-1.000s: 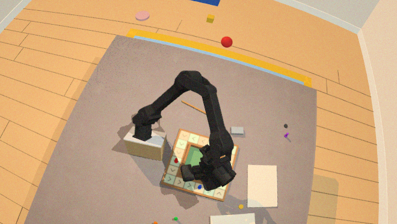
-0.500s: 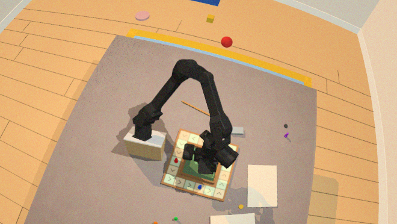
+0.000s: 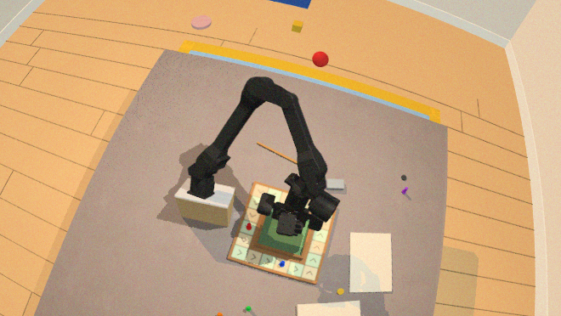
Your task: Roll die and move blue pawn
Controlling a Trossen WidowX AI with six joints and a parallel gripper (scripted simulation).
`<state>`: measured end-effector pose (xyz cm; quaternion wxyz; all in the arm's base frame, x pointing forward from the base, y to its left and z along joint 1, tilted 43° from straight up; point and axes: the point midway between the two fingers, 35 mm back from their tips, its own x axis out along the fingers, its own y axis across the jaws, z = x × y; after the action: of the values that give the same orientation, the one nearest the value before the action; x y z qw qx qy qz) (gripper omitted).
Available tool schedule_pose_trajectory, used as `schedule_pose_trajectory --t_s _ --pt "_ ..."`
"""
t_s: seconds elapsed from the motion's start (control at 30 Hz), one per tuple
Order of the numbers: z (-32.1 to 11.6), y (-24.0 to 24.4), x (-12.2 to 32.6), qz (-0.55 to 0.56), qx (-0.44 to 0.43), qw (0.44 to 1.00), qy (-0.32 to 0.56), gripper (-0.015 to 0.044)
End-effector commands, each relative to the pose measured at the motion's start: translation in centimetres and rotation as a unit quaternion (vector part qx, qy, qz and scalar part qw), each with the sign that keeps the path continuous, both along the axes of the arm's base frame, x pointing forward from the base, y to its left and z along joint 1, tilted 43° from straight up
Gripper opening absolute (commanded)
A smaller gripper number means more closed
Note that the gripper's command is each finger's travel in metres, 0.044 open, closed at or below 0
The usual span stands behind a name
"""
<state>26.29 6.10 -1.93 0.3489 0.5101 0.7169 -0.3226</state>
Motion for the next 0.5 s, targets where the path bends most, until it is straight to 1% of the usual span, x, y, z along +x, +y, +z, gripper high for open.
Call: schedule_pose_trajectory --t_s 0.0,0.23,0.47 --pt "-0.25 0.05 -0.42 0.01 -0.05 0.999 -0.001 0.0" --pt "-0.68 0.08 -0.72 0.023 -0.166 0.986 -0.026 0.0" --pt "-0.76 0.11 -0.65 0.018 -0.271 0.96 -0.074 0.0"
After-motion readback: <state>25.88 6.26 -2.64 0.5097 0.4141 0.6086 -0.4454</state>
